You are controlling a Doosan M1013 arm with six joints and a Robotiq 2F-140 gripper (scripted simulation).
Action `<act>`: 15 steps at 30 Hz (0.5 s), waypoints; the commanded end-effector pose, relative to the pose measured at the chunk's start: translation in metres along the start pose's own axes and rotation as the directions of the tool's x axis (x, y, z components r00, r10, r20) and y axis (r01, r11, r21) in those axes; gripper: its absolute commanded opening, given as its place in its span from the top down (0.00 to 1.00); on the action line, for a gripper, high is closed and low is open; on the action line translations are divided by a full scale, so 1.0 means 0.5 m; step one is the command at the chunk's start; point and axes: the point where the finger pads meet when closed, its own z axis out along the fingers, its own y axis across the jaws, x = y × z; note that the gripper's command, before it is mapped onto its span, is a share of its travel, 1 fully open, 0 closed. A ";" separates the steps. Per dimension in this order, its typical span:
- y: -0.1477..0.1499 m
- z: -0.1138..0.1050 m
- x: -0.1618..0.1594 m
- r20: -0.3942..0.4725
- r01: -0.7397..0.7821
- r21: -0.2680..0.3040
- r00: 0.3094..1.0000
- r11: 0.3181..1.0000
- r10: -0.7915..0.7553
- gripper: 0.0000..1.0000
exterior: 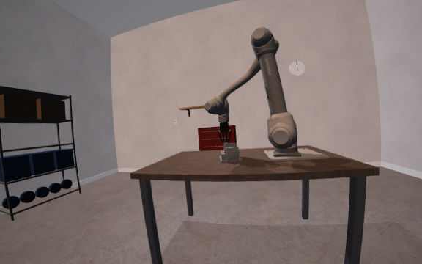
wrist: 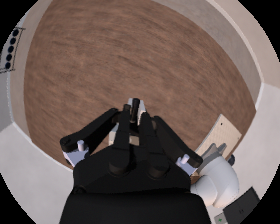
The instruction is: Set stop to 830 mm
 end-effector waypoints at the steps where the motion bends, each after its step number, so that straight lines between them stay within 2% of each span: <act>1: -0.001 -0.003 0.000 0.000 0.000 0.000 1.000 1.000 0.000 0.96; 15: -0.003 -0.017 0.000 0.000 0.000 0.000 1.000 1.000 0.000 0.96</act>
